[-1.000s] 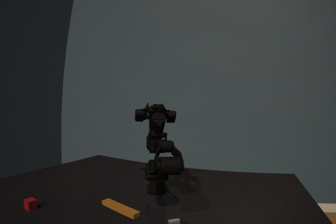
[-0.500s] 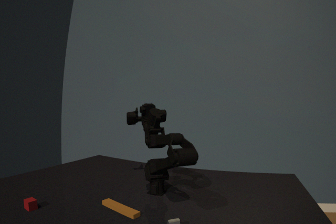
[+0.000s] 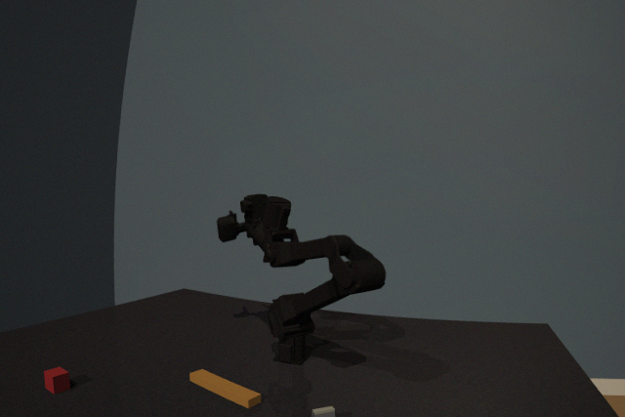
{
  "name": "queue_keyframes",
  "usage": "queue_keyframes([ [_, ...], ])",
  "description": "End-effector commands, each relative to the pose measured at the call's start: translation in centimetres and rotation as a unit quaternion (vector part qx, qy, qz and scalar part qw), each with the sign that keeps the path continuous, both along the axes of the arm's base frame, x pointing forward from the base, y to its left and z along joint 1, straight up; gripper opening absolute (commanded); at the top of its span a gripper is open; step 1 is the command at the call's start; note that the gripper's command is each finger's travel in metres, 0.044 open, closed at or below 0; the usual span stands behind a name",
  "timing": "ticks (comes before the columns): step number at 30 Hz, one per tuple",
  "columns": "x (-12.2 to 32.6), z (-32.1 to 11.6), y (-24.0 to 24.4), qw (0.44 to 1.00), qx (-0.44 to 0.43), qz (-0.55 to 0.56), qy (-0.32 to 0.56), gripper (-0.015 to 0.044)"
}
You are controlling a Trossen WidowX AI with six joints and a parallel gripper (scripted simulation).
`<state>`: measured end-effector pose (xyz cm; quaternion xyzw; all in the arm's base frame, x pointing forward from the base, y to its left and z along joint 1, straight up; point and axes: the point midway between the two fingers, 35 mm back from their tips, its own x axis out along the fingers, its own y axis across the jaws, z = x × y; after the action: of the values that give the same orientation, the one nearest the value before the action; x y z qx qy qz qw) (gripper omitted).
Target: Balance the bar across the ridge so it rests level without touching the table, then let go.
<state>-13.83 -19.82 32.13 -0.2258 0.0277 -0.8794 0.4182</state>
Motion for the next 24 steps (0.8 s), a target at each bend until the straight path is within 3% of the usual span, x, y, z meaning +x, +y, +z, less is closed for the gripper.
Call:
queue_keyframes([
  [1, 1.0, -0.7, -1.7, 0.999, 0.039, 0.029, 0.000, 0.0315],
  [24, 8.6, -5.0, -8.1, 0.957, 0.221, 0.184, 0.032, 0.0315],
])
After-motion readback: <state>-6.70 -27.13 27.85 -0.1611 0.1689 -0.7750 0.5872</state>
